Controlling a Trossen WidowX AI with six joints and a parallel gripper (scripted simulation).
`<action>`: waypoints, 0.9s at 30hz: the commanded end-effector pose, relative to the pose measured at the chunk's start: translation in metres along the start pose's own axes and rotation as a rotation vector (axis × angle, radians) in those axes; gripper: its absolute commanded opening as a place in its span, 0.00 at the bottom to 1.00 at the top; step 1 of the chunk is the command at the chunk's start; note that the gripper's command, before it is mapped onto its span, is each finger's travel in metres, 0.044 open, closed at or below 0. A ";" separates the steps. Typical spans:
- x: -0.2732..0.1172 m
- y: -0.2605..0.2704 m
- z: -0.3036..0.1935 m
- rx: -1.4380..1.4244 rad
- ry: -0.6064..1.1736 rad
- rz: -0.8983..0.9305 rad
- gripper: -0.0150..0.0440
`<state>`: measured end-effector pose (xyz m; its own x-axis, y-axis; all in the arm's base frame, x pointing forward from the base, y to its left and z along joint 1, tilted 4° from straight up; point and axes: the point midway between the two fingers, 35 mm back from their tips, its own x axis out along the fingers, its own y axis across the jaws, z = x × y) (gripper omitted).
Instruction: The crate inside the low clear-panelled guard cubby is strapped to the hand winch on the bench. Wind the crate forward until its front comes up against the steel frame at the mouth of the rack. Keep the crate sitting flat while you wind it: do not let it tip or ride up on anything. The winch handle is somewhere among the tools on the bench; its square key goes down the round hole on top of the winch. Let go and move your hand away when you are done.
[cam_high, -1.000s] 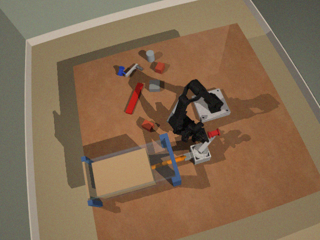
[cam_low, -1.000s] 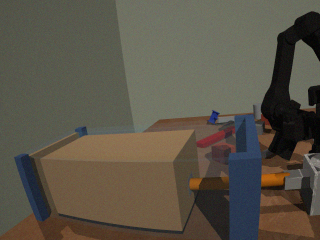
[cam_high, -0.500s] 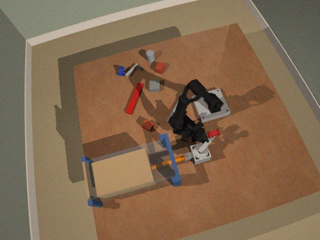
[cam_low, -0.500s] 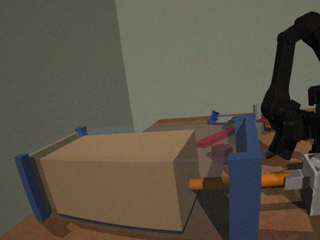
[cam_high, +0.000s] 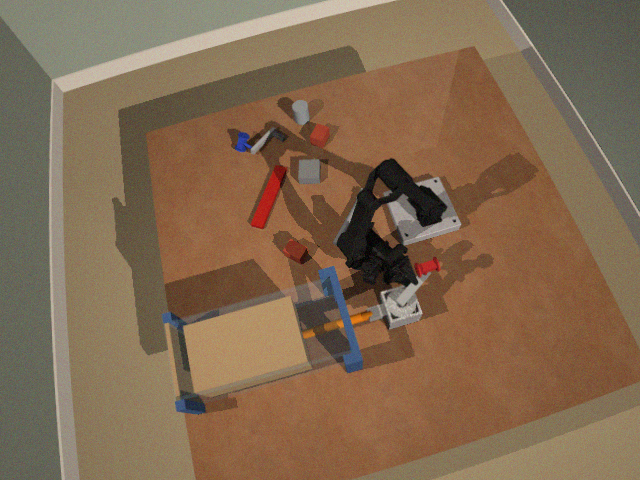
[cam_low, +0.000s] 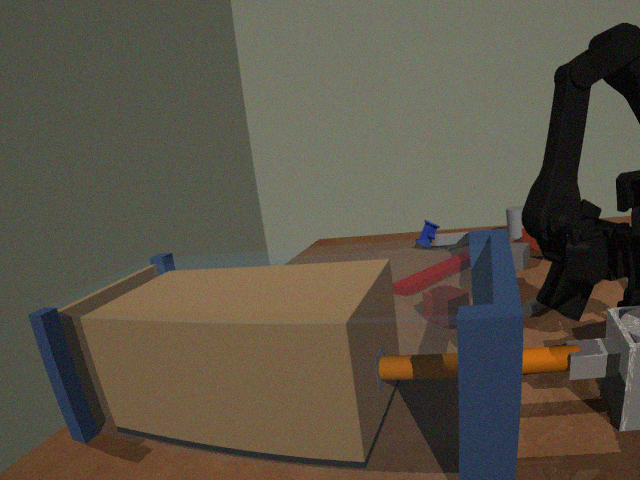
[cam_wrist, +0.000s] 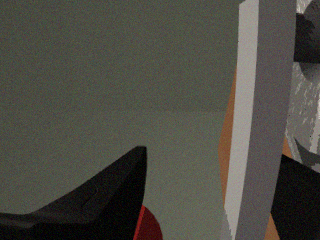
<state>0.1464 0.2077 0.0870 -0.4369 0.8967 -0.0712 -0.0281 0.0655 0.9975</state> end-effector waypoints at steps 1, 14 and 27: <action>0.000 -0.004 0.002 -0.011 0.000 -0.001 0.66; -0.057 0.002 0.005 0.074 -0.078 -0.094 0.66; -0.108 0.004 -0.004 0.160 -0.151 -0.173 0.66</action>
<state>0.1895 0.1131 0.0983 -0.2986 0.9229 -0.2430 0.0499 0.2694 0.9617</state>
